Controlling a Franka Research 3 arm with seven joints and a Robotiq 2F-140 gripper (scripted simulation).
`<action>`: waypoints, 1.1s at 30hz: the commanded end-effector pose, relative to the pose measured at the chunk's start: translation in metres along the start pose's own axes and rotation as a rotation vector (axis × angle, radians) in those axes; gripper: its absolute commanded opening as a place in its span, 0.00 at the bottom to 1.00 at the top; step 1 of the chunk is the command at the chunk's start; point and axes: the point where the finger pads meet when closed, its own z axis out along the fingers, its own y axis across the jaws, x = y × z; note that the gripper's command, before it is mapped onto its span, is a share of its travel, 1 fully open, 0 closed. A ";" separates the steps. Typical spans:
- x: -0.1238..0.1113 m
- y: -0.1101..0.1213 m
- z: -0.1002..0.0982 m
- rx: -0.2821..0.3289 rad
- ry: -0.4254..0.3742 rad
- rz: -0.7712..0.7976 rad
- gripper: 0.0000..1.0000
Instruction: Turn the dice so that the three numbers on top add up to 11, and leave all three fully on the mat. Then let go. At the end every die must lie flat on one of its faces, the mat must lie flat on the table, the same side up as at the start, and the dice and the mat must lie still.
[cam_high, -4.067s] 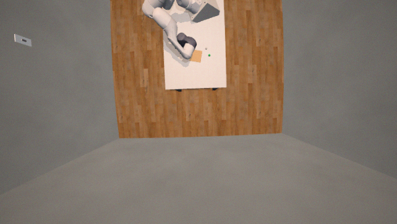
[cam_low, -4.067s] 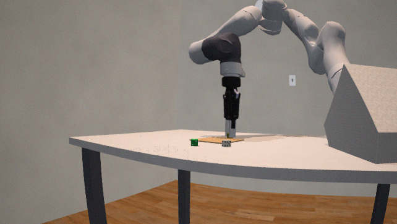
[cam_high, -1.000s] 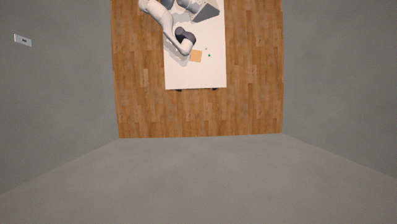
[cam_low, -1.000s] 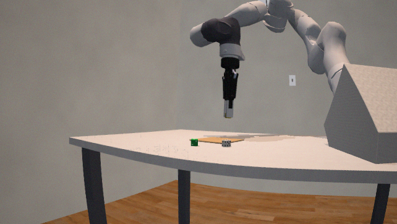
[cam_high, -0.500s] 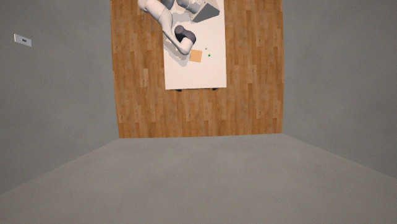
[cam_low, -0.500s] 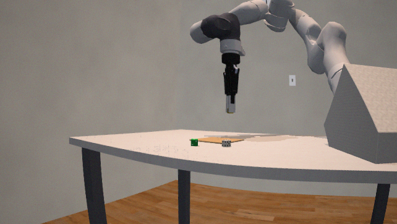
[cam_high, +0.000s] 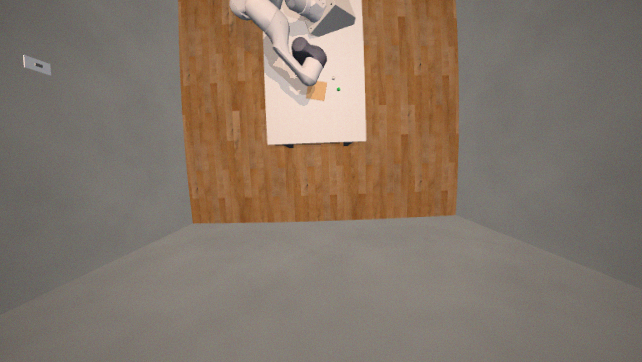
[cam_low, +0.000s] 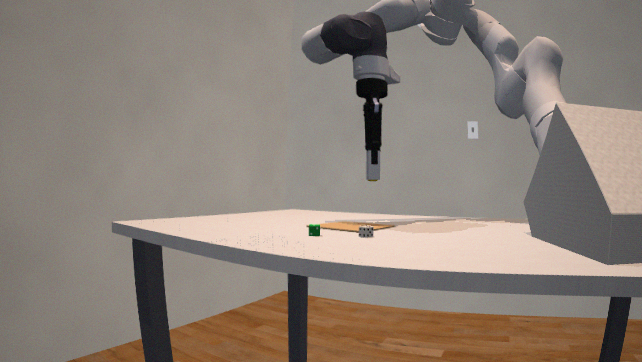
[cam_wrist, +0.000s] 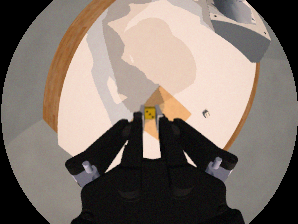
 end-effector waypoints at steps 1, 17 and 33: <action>-0.003 0.011 0.000 0.009 -0.013 0.172 0.09; -0.005 0.047 -0.001 0.010 -0.015 0.400 0.09; -0.005 0.068 -0.001 0.013 -0.017 0.540 0.09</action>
